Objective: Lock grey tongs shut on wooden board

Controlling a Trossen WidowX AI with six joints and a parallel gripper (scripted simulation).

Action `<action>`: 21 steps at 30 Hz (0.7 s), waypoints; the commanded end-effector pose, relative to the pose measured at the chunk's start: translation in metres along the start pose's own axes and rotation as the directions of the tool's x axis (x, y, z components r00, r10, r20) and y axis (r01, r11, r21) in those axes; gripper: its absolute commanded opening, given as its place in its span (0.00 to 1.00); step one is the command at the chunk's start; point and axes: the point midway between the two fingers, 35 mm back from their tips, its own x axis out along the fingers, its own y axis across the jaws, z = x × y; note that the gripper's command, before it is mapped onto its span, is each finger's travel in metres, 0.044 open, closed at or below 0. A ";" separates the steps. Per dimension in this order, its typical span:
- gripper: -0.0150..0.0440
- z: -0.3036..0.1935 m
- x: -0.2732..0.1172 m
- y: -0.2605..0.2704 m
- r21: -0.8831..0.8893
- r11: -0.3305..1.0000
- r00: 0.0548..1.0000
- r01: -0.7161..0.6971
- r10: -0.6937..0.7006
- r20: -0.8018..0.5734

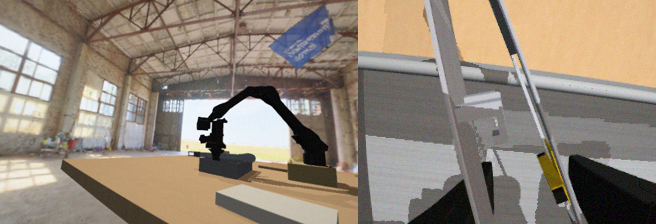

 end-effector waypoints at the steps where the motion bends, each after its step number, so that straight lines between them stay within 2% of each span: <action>1: 0.50 0.000 0.000 0.000 0.000 1.000 1.000 -0.001 0.001 0.000; 21: 0.28 0.000 0.000 0.000 0.000 1.000 1.000 -0.001 0.001 0.000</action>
